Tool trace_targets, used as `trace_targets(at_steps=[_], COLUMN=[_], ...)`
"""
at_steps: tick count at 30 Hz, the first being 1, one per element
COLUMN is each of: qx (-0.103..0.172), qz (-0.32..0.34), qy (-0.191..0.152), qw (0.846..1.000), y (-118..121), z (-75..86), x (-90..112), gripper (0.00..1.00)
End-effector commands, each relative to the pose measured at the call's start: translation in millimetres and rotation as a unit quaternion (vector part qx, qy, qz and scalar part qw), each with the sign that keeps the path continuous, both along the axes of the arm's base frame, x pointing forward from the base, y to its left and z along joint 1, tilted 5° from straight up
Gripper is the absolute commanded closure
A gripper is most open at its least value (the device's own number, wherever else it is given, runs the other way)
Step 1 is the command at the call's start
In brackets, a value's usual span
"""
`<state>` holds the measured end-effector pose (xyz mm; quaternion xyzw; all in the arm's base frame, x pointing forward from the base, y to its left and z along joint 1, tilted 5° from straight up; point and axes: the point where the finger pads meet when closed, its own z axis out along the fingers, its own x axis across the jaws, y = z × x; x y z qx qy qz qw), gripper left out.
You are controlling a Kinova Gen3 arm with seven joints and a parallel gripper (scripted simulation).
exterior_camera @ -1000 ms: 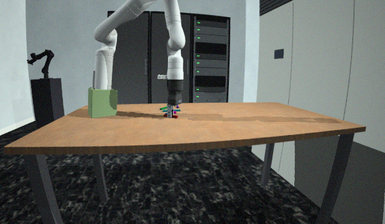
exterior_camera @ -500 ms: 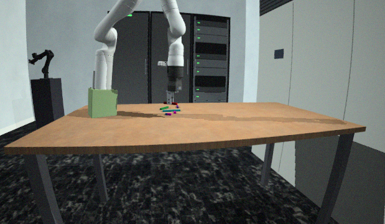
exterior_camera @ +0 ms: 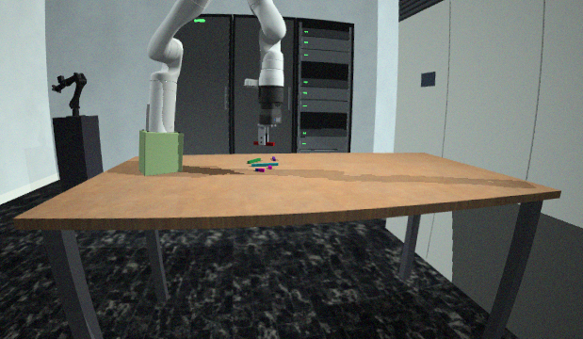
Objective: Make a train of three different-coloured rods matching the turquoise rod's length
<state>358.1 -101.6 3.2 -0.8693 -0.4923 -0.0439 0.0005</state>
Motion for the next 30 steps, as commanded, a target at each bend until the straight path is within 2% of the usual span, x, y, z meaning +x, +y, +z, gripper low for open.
trace_targets(at_steps=[1, 4, 7, 9, 12, 30], qx=[-0.001, -0.002, -0.007, -0.007, -0.011, -0.011], qz=[0.000, 0.010, 0.078, 0.078, 0.127, 0.128], qy=[-0.001, -0.002, -0.005, -0.005, -0.007, -0.007], qw=[1.000, 1.000, 0.997, 0.997, 0.992, 0.992], y=[-1.4, 1.6, 23.1, 23.1, 40.1, 40.8], z=[2.9, 3.2, 5.9, 5.9, 8.3, 5.3], x=[1.2, 4.4, 25.8, 25.8, 40.6, 41.3], gripper=[0.76, 0.76, 0.76, 0.76, 0.76, 0.76])
